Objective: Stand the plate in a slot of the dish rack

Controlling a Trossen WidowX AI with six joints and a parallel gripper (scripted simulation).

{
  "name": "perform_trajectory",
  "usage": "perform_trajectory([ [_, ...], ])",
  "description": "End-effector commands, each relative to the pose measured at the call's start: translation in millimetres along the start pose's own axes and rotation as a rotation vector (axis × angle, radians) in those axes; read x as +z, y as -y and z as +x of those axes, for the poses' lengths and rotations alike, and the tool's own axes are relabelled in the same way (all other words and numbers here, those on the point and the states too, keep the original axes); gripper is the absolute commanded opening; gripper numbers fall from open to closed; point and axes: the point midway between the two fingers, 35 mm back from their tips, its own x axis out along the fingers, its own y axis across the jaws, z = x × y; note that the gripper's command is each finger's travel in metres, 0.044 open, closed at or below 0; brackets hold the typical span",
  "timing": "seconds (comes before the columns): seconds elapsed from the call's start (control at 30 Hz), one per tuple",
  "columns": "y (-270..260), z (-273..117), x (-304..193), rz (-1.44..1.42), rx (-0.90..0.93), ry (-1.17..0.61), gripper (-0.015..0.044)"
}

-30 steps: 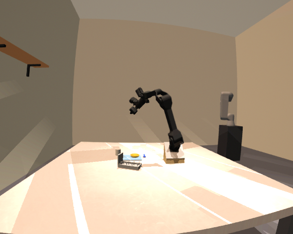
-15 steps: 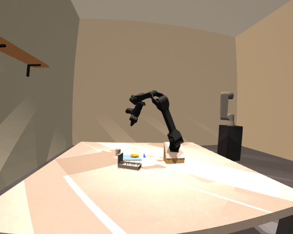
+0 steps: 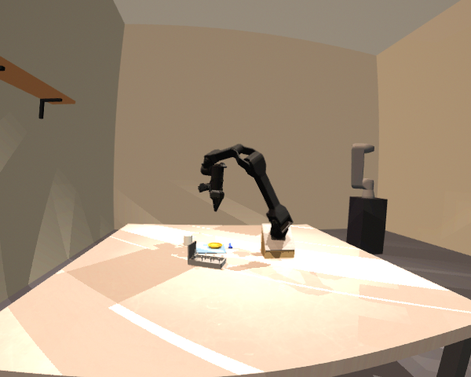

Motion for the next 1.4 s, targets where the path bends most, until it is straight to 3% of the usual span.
perform_trajectory([
  [0.0, -19.0, 4.3, -3.3, -0.021, 0.062, -0.041, 0.0400],
  [0.17, -17.9, 15.5, -2.4, -0.019, 0.061, -0.042, 0.0400],
  [0.4, -21.9, 115.7, -8.4, -0.021, 0.064, -0.040, 0.0400],
  [1.37, -31.6, 152.9, -5.7, -0.022, 0.066, -0.038, 0.0400],
])
